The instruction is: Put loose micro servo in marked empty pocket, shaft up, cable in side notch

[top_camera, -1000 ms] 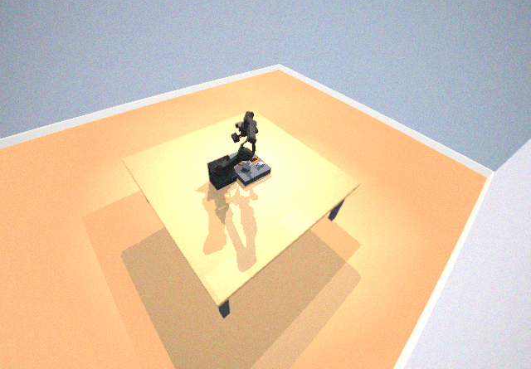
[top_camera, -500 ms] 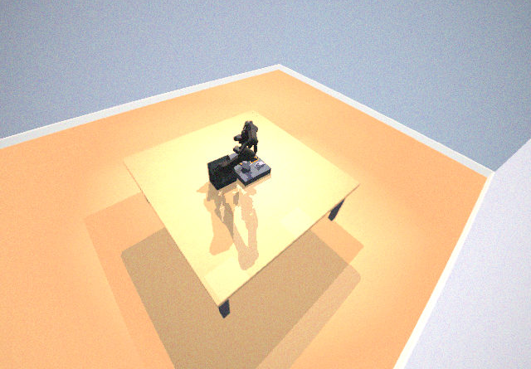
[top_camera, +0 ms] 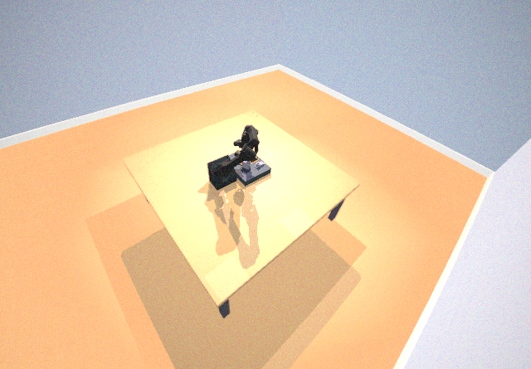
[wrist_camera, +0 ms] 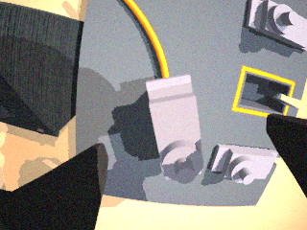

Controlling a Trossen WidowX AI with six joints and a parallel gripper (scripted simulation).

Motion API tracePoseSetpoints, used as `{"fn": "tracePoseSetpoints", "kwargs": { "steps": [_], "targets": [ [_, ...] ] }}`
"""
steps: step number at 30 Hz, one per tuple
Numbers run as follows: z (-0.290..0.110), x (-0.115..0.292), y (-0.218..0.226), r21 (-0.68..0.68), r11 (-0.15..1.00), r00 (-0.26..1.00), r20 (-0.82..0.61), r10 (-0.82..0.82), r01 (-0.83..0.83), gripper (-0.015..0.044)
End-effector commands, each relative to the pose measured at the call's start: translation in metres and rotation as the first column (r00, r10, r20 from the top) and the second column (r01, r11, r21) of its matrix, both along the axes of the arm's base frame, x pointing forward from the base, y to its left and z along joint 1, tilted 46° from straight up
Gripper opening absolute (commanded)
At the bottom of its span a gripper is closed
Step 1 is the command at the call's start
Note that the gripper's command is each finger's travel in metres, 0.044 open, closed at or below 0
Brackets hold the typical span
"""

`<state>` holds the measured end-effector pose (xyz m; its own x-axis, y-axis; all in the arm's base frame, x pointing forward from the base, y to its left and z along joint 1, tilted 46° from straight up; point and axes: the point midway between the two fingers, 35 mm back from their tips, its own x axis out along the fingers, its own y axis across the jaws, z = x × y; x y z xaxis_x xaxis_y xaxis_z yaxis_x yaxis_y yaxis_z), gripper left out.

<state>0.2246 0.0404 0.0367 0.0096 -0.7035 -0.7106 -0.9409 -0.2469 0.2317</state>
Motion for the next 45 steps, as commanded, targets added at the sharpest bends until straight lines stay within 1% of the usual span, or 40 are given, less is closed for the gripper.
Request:
{"fn": "tracePoseSetpoints", "kwargs": {
  "steps": [1,20,31,38,42,45],
  "targets": [
    [-0.010,-0.003,-0.012,-0.012,1.000,1.000,-0.013,-0.001,0.001,0.0440],
    [-0.026,-0.003,-0.028,-0.013,1.000,1.000,-0.013,-0.001,0.001,0.0440],
    [-0.026,-0.003,-0.028,-0.013,1.000,1.000,-0.013,-0.001,0.001,0.0151],
    [-0.026,-0.003,-0.028,-0.013,1.000,1.000,-0.013,-0.001,0.001,0.0105],
    [-0.020,-0.003,-0.023,-0.012,1.000,1.000,-0.013,-0.001,0.000,0.0000],
    [-0.011,-0.005,-0.015,-0.011,1.000,1.000,-0.013,-0.001,0.000,0.0000]
  ]
}}
